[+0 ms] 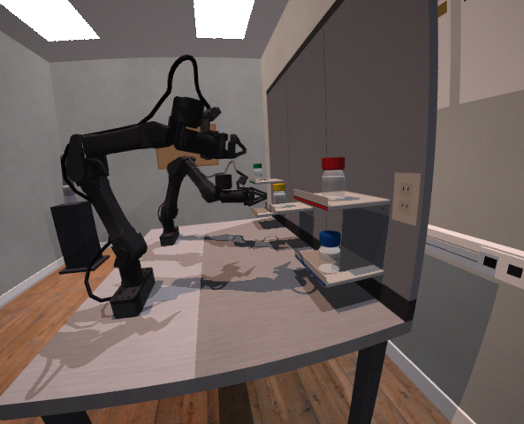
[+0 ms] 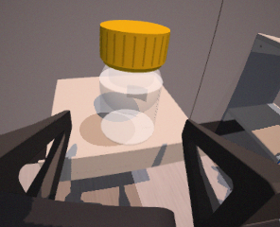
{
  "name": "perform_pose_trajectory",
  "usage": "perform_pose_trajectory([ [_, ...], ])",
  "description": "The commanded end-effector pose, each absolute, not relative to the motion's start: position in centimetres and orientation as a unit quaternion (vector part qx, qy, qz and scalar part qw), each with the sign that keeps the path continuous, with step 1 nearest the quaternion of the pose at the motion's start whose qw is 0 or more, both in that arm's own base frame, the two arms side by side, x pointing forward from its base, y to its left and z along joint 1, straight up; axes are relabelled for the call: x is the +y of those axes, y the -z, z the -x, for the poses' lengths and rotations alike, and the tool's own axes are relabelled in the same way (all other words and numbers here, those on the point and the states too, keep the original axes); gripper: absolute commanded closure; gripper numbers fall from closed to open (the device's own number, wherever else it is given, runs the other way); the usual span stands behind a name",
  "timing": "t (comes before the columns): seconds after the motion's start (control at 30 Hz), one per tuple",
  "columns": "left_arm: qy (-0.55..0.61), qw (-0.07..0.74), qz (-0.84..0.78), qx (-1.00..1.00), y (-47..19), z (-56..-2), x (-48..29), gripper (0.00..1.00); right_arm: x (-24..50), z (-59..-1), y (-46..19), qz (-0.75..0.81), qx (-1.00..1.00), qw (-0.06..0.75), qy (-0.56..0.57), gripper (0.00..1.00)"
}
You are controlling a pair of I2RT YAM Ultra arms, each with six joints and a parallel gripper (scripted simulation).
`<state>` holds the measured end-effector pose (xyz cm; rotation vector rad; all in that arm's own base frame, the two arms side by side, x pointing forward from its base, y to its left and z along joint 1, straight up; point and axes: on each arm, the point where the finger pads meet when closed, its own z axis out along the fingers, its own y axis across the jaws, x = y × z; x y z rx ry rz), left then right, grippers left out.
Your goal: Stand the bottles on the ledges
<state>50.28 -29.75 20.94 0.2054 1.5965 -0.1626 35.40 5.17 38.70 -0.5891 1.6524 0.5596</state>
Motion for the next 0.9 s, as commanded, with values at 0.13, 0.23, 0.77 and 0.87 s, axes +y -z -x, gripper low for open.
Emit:
perform_pose_trajectory([
  [0.13,0.092,0.709,-0.078,0.695,-22.1,-51.7,-30.1,0.19,5.8,-34.5,-40.0,0.300,0.694,0.592,-0.278,0.12],
  [0.23,0.086,0.711,-0.076,0.694,-22.4,-51.7,-29.9,0.19,5.6,-34.7,-40.0,0.294,0.698,0.593,-0.274,0.12],
  [0.77,0.085,0.704,-0.083,0.700,-22.2,-53.2,-30.2,0.19,5.9,-34.5,-39.8,0.296,0.697,0.592,-0.277,0.12],
  [0.87,0.085,0.704,-0.083,0.700,-22.2,-53.6,-30.3,0.19,5.9,-34.5,-39.8,0.296,0.697,0.592,-0.277,0.12],
])
